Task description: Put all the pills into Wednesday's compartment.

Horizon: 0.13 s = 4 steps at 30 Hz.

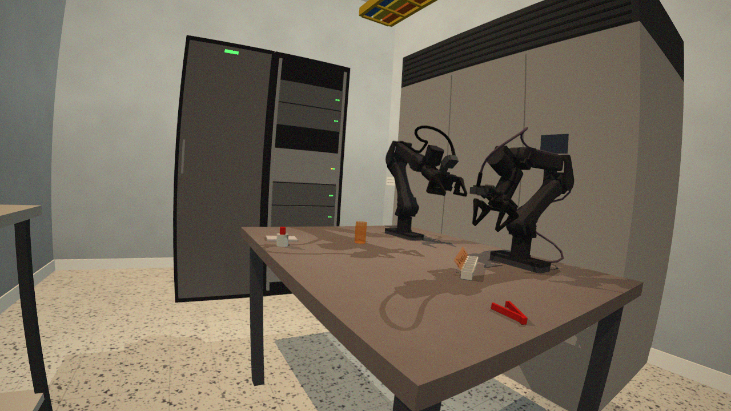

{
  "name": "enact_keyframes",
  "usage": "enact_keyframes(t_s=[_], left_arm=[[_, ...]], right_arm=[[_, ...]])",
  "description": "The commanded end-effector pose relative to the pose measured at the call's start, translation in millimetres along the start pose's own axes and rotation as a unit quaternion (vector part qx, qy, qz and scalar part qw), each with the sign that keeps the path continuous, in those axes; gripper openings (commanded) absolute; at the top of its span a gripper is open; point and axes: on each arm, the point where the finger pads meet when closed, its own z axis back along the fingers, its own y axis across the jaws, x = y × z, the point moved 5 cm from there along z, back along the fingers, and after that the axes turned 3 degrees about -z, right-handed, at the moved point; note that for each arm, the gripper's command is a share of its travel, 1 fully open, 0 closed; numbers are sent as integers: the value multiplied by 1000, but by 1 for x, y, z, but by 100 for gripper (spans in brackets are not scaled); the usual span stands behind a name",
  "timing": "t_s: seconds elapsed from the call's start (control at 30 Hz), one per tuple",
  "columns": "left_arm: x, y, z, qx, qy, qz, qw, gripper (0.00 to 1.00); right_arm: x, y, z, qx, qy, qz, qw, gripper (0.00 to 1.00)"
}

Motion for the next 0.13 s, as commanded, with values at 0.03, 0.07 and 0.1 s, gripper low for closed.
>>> enact_keyframes(t_s=[0.03, 0.07, 0.1], left_arm=[[7, -1, 7, 1, -26, -2, 1000, 100], [7, -1, 7, 1, -26, -2, 1000, 100], [7, -1, 7, 1, -26, -2, 1000, 100]], right_arm=[[7, 1, 4, 0, -14, 2, 1000, 100], [7, 1, 4, 0, -14, 2, 1000, 100], [7, 1, 4, 0, -14, 2, 1000, 100]])
